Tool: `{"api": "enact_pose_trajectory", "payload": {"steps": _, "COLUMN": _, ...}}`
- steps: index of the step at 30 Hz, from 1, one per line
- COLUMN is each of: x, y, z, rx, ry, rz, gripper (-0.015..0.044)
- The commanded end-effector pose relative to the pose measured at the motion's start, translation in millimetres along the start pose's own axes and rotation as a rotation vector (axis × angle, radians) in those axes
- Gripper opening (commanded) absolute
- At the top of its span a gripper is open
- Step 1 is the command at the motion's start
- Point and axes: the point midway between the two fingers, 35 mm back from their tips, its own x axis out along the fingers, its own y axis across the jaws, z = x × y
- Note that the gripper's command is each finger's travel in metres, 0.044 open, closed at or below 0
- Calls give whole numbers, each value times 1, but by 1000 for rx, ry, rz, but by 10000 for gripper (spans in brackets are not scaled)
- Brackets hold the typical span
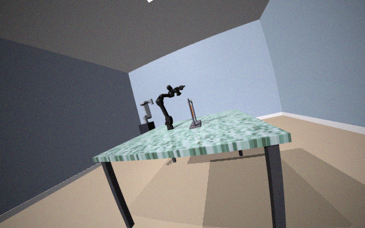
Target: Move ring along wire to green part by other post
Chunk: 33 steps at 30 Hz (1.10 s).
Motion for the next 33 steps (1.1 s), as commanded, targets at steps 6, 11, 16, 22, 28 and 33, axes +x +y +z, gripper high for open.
{"api": "enact_pose_trajectory", "payload": {"steps": 6, "x": 14, "y": -2, "z": 2, "rx": -129, "ry": 42, "rz": 7, "gripper": 242}}
{"api": "enact_pose_trajectory", "payload": {"steps": 11, "x": 42, "y": 8, "z": 0, "rx": -311, "ry": 109, "rz": 48, "gripper": 160}}
{"api": "enact_pose_trajectory", "payload": {"steps": 16, "x": 70, "y": 21, "z": -2, "rx": -499, "ry": 160, "rz": 95, "gripper": 160}}
{"api": "enact_pose_trajectory", "payload": {"steps": 22, "x": 101, "y": 42, "z": -2, "rx": -730, "ry": 200, "rz": 156, "gripper": 160}}
{"api": "enact_pose_trajectory", "payload": {"steps": 28, "x": 130, "y": 71, "z": -6, "rx": -960, "ry": 219, "rz": 232, "gripper": 160}}
{"api": "enact_pose_trajectory", "payload": {"steps": 33, "x": 151, "y": 100, "z": -9, "rx": -1155, "ry": 215, "rz": 296, "gripper": 160}}
